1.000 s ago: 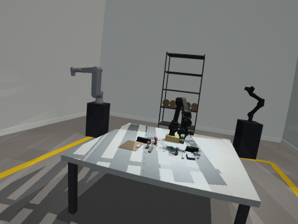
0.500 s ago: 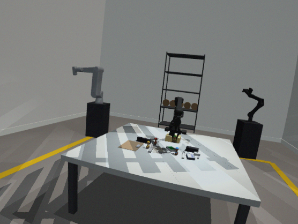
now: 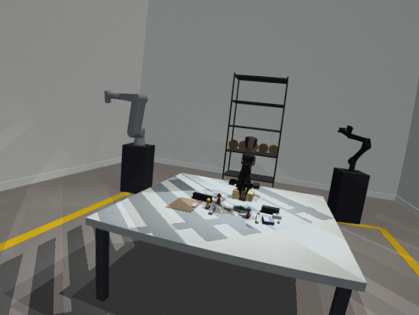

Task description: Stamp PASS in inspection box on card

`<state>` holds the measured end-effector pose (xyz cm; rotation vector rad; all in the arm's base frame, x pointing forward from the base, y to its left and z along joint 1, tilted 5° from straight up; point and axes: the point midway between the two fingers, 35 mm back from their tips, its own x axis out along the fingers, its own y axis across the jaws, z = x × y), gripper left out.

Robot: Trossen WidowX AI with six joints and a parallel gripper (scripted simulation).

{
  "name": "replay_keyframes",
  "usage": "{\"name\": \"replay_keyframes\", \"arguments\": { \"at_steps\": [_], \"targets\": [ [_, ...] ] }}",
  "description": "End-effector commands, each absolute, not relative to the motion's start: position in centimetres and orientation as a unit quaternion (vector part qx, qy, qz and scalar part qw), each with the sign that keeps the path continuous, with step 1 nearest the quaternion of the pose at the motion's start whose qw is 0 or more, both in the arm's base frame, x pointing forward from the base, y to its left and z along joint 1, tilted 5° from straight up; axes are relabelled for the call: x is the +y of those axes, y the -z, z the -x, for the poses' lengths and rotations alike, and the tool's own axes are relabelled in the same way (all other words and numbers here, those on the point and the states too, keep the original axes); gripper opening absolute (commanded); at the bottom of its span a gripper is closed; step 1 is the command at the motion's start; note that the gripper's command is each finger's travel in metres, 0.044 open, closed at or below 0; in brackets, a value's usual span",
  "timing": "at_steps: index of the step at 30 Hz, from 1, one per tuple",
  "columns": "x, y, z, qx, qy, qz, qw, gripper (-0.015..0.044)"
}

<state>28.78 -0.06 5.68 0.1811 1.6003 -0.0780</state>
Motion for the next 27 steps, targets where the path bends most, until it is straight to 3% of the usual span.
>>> {"name": "replay_keyframes", "arguments": {
  "at_steps": [1,27],
  "targets": [
    [-0.1,-5.3,-28.8,0.716,0.035,-0.079,0.692,0.0000],
    [0.0,-3.6,-28.8,0.716,0.035,-0.080,0.692,0.0000]
  ]
}}
